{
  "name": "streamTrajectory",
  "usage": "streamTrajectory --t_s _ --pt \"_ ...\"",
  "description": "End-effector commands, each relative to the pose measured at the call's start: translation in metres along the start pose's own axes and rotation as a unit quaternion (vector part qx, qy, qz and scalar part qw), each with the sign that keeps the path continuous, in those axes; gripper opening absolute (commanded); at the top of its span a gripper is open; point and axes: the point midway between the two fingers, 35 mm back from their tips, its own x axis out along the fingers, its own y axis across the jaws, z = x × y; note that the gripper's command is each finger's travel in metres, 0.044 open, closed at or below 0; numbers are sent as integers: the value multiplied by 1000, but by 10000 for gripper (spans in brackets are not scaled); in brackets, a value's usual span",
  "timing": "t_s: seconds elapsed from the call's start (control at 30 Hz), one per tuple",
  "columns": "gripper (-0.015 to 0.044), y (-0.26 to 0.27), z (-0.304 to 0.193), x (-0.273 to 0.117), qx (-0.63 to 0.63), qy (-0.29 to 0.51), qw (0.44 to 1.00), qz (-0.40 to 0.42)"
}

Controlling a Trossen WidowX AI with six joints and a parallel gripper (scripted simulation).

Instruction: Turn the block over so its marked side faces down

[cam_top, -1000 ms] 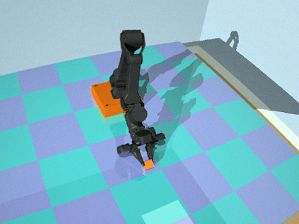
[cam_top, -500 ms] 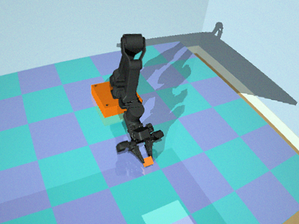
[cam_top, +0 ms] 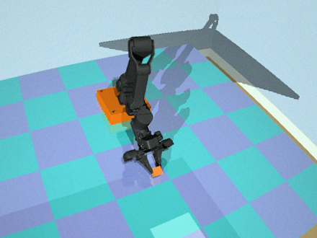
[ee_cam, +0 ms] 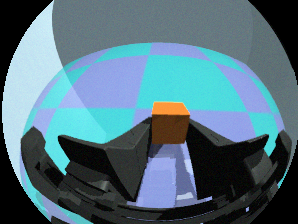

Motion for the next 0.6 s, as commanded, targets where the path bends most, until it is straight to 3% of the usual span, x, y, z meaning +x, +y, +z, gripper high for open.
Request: streamTrajectory --t_s 0.0,0.27,0.57 --pt "236 0 0 0 3 0 1000 2" --pt "440 0 0 0 3 0 1000 2" --pt "440 0 0 0 3 0 1000 2"
